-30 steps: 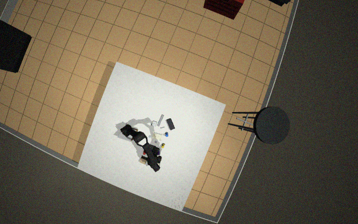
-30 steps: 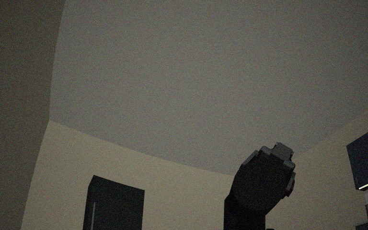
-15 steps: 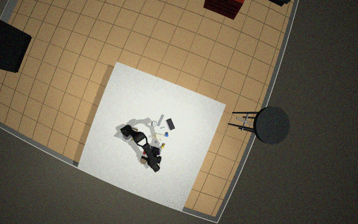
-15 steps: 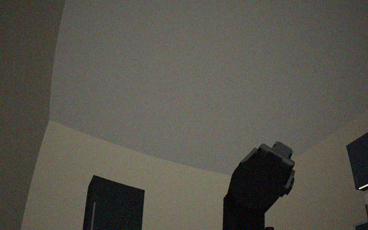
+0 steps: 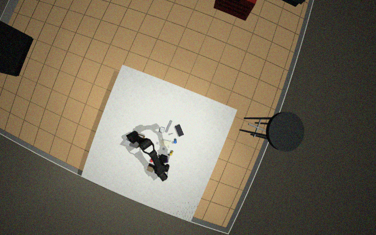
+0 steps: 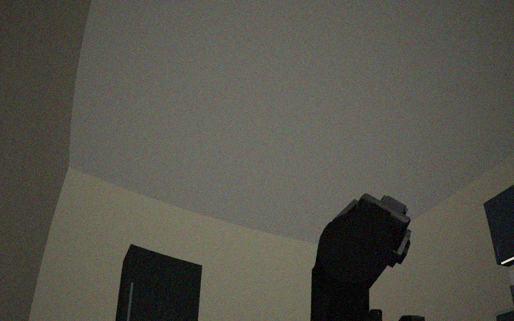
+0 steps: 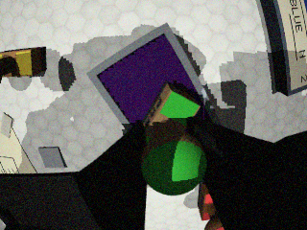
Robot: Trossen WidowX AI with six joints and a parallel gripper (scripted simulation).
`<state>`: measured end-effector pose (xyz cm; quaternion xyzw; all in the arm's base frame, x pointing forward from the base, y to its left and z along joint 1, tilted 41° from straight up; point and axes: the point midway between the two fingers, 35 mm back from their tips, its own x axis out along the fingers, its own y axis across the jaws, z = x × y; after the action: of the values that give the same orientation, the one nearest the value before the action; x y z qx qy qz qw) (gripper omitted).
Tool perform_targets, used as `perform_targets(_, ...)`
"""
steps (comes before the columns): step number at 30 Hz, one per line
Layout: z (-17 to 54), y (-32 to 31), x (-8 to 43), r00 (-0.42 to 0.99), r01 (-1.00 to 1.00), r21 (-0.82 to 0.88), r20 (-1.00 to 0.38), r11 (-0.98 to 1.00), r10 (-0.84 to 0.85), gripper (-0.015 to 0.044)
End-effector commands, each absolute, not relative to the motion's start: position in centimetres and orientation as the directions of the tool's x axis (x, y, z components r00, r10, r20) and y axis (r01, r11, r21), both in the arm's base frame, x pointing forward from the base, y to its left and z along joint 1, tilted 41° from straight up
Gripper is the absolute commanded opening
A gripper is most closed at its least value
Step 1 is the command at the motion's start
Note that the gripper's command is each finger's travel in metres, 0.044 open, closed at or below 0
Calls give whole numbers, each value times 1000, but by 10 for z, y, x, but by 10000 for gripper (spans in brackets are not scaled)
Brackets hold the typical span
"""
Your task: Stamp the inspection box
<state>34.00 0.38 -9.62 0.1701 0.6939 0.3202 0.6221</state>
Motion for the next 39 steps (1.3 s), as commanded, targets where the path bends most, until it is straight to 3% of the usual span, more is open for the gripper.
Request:
perform_targets(1,-90,-2,344,-160,-174,649,-761,741,629,0)
perform_targets(27,-62,-25,350,-160,-174,648,-761,741,628,0)
perform_targets(39,-22,12,335,-160,-307,641,-763,703,626,0)
